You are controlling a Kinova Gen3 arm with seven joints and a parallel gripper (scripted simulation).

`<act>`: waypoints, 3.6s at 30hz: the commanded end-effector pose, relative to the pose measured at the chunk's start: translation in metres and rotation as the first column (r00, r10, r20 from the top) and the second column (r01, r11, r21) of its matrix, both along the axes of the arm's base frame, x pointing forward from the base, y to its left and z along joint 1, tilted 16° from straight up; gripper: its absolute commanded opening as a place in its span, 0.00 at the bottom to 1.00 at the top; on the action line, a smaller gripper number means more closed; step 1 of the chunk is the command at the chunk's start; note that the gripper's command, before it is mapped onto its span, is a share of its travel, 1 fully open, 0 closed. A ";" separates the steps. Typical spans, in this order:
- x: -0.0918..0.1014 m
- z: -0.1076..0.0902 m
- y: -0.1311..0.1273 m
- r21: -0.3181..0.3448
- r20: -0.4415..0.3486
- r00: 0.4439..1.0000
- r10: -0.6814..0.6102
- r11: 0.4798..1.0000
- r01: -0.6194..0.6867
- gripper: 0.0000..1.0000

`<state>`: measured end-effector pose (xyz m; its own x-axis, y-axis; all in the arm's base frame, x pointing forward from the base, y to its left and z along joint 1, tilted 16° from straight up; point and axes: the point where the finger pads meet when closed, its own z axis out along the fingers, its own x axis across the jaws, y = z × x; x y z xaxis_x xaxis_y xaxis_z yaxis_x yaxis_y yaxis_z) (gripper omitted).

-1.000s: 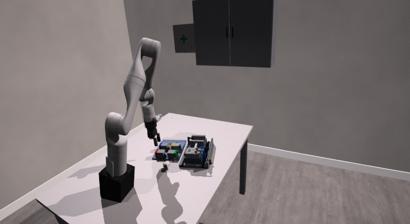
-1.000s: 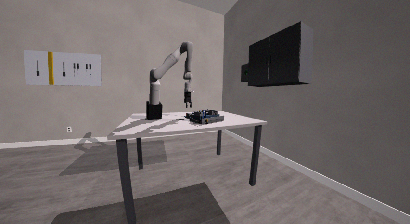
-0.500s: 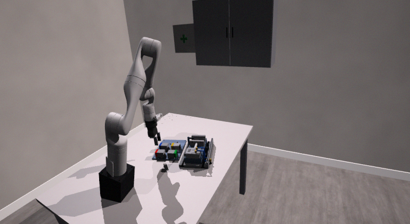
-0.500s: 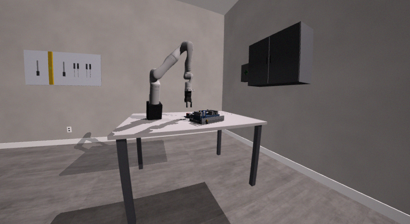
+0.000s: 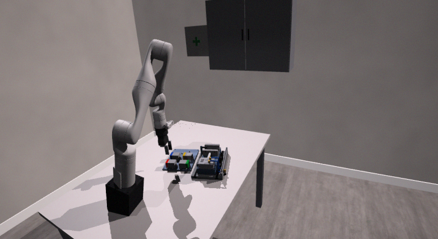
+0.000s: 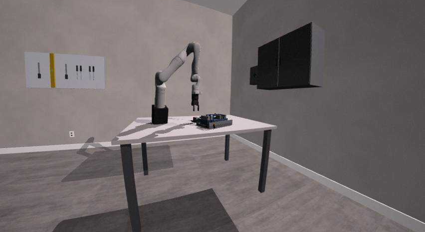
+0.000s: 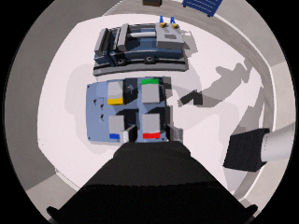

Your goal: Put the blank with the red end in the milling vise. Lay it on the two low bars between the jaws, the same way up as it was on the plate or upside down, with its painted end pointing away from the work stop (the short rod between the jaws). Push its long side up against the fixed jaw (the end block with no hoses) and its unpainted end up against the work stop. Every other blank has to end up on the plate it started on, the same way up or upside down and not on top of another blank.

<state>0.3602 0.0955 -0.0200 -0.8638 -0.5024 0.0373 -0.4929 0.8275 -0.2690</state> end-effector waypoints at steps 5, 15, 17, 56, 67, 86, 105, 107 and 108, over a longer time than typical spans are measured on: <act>0.001 0.001 0.001 0.001 0.002 1.000 0.000 1.000 0.000 1.00; 0.001 0.002 0.001 0.002 0.002 1.000 0.000 1.000 0.000 1.00; 0.001 0.002 0.001 0.002 0.002 1.000 0.000 1.000 0.000 1.00; 0.011 -0.067 -0.018 0.007 0.009 1.000 -0.004 1.000 0.004 1.00; 0.008 -0.080 -0.020 0.002 0.002 1.000 0.000 1.000 0.000 1.00; 0.007 -0.074 -0.019 0.001 0.001 1.000 0.000 1.000 0.000 1.00; 0.008 -0.069 -0.017 0.001 0.001 1.000 0.001 1.000 -0.001 1.00; 0.008 -0.068 -0.017 0.001 0.001 1.000 0.001 1.000 -0.001 1.00; 0.008 -0.068 -0.017 0.001 0.001 1.000 0.001 1.000 -0.001 1.00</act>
